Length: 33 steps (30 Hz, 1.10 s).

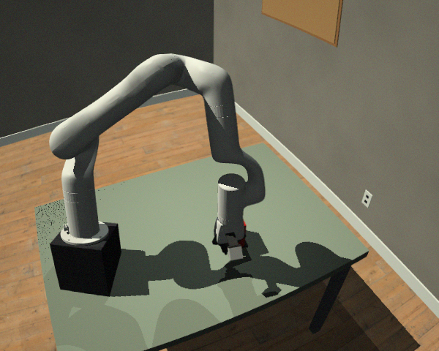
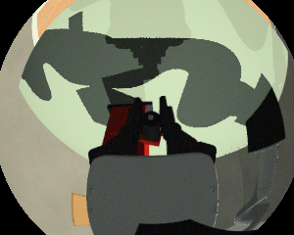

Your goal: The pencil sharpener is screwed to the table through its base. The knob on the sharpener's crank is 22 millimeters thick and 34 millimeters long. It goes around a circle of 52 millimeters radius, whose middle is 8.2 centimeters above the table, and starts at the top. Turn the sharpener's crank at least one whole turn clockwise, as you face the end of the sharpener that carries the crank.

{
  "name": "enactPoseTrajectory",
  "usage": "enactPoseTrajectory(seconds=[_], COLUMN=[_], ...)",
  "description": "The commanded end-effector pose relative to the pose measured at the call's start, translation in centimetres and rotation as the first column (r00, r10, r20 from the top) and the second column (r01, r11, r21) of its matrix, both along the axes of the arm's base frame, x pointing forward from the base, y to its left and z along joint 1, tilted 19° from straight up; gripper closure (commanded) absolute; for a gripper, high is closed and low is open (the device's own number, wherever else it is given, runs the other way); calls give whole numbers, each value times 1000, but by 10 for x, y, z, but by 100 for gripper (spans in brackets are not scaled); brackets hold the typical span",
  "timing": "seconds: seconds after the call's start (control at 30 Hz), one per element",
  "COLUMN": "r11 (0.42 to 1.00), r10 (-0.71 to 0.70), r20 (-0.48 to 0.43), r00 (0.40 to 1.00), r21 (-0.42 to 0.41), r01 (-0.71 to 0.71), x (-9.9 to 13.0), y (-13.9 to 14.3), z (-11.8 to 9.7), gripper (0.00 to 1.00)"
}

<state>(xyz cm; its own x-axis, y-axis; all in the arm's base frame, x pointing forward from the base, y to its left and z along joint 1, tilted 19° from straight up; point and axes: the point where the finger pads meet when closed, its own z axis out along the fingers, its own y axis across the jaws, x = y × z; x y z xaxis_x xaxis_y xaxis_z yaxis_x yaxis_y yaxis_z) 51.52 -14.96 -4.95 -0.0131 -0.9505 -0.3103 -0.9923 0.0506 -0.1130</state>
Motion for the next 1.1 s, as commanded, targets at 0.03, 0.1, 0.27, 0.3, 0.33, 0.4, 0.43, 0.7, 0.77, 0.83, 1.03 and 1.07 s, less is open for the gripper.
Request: enactPoseTrajectory(seconds=[0.03,0.1,0.27,0.3,0.33,0.4,0.43,0.7,0.77,0.83,1.03,1.07], r11=[1000,1000,1000,1000,1000,1000,1000,1000,1000,1000,1000,1000], r10=[0,0,0,0,0,0,0,0,0,0,0,0], r20=[1,1,1,1,1,1,1,1,1,1,1,1], r00=[1000,1000,1000,1000,1000,1000,1000,1000,1000,1000,1000,1000], r21=[-1,-1,-1,-1,-1,-1,-1,-1,-1,-1,-1,-1], r01=[0,0,0,0,0,0,0,0,0,0,0,0], x=[3,3,7,8,9,12,13,23,26,29,36,37], y=[-3,-4,-6,-7,-8,-9,-9,-12,-13,-13,-14,-14], z=[8,10,18,20,22,25,27,35,37,38,41,41], gripper=[100,100,100,100,100,100,100,100,100,100,100,100])
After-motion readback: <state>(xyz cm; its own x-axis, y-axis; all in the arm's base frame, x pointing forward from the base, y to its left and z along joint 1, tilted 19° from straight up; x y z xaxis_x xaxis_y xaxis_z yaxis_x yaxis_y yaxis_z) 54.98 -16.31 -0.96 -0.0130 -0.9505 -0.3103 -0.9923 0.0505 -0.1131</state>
